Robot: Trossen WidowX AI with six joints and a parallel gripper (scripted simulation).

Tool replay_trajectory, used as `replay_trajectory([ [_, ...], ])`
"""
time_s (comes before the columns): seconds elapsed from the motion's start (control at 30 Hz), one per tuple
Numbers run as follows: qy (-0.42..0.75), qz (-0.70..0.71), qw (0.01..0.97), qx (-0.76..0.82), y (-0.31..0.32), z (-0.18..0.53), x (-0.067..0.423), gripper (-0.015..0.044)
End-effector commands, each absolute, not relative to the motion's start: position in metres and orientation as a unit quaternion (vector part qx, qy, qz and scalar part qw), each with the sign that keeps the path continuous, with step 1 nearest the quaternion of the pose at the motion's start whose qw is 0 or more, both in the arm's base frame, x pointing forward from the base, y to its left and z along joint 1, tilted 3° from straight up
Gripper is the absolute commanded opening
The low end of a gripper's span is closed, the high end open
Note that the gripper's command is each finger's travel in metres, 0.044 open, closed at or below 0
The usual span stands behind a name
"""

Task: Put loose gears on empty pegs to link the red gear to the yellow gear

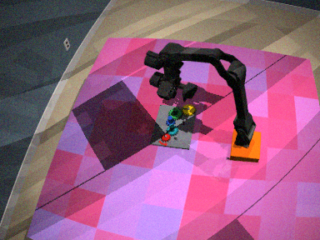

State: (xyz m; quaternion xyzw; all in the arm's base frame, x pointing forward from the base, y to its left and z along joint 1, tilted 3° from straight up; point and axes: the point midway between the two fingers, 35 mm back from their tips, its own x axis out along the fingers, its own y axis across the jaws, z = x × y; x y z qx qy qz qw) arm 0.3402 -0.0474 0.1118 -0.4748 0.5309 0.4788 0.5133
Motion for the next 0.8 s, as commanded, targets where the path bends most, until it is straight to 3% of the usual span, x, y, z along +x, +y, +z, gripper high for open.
replay_trajectory([
  [0.0, 0.531, 0.479, 0.513, -0.474, -0.047, 0.112, 0.34, 0.044],
  [0.5, 0.529, 0.481, 0.512, -0.477, -0.042, 0.113, 0.34, 0.044],
  [0.77, 0.497, 0.504, 0.499, -0.5, 0.055, 0.126, 0.327, 0.044],
])
